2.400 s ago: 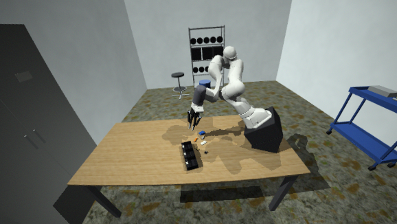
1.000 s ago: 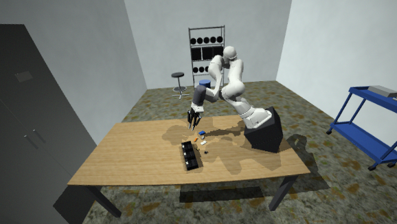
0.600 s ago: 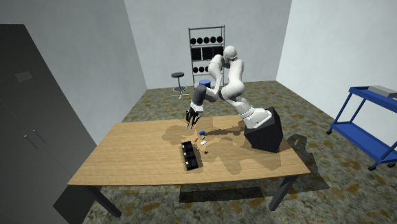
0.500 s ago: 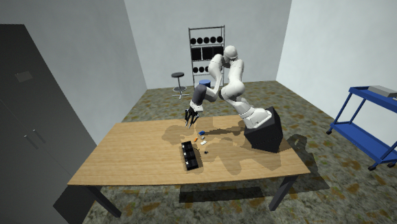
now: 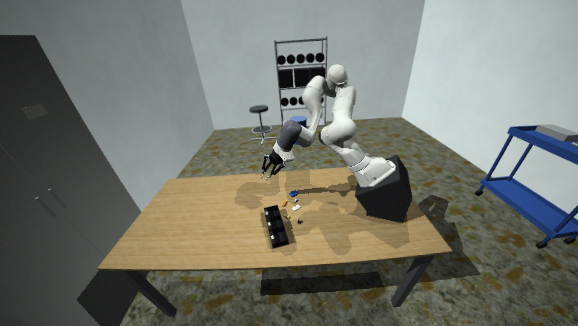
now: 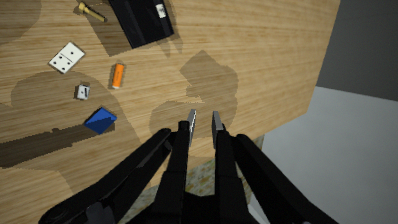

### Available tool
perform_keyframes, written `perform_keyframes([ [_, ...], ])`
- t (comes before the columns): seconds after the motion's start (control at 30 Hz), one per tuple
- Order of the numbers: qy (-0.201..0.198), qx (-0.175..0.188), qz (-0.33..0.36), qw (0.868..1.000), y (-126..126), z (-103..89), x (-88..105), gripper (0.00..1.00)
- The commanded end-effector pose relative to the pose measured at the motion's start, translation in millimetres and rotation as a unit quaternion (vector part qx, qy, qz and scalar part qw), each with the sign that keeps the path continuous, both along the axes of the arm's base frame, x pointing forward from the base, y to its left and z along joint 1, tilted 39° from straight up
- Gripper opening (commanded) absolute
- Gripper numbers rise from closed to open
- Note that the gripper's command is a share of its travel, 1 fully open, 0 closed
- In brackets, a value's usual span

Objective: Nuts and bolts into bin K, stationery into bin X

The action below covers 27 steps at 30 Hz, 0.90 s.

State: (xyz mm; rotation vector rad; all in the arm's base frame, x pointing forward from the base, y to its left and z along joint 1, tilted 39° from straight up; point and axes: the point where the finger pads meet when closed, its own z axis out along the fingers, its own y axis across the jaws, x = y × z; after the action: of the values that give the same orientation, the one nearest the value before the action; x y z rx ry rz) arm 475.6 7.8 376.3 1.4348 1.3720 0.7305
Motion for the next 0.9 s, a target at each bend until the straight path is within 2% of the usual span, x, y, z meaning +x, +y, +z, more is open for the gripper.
perform_keyframes([
  [0.0, 0.003, -0.07, 0.034, 0.997, 6.1, 15.3, 4.0, 0.18],
  [0.23, 0.003, -0.133, 0.062, 0.989, 6.1, 15.3, 4.0, 0.18],
  [0.3, -0.001, -0.151, 0.066, 0.986, 13.9, 26.9, 6.7, 0.18],
  [0.37, -0.004, -0.171, 0.073, 0.983, 13.9, 26.9, 6.7, 0.18],
  [0.43, -0.004, -0.171, 0.073, 0.983, 13.9, 26.9, 6.7, 0.18],
  [0.47, -0.002, -0.195, 0.084, 0.977, 13.9, 26.9, 6.7, 0.18],
  [0.6, 0.003, -0.225, 0.098, 0.97, 13.9, 26.9, 6.7, 0.18],
  [0.67, 0.001, -0.243, 0.102, 0.965, 22.7, 31.7, 8.4, 0.18],
  [0.87, 0.006, -0.297, 0.125, 0.947, 22.7, 31.7, 8.4, 0.18],
])
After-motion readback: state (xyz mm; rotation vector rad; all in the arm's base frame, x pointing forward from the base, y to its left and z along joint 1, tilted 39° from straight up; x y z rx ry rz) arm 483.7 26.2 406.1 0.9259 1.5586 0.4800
